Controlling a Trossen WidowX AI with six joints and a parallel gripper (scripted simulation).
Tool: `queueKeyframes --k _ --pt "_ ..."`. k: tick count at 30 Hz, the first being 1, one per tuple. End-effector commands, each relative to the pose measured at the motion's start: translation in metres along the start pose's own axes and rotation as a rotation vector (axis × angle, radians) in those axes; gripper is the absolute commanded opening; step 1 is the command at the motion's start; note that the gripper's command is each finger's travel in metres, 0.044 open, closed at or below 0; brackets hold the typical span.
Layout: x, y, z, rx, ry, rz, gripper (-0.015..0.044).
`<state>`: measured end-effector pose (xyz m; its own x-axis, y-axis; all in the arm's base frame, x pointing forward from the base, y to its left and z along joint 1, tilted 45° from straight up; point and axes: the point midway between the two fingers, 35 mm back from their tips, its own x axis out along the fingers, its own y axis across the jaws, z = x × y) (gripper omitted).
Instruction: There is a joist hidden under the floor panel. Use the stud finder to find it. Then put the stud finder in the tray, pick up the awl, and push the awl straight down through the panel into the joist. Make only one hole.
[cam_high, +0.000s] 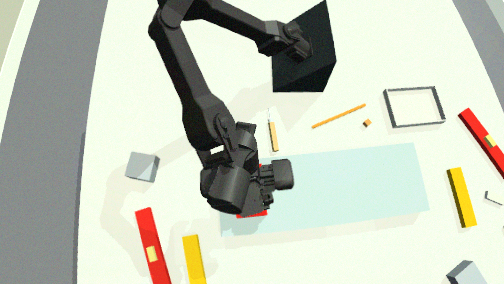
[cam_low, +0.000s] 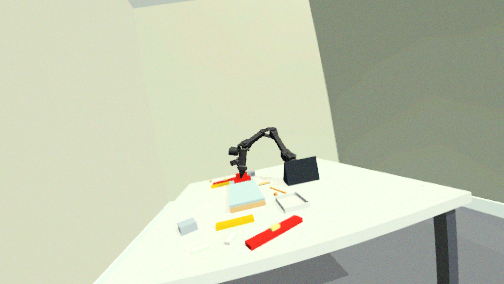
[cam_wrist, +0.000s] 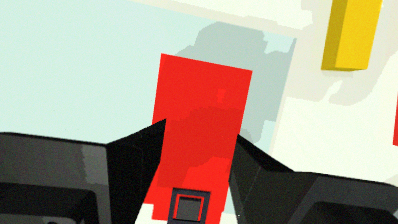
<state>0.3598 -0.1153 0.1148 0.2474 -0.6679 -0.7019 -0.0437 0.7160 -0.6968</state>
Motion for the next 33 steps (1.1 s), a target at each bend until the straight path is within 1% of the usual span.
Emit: queueKeyframes --k 1,20,24,33 --pt "0.0 -0.013 0.0 0.011 0.003 -0.013 0.0" --pt "-0.002 -0.011 0.001 0.005 0.001 -0.004 0.0" --pt "-0.015 -0.011 0.007 0.006 0.002 -0.002 0.0" --pt "-0.058 -0.012 0.021 0.01 0.004 -0.003 0.0"
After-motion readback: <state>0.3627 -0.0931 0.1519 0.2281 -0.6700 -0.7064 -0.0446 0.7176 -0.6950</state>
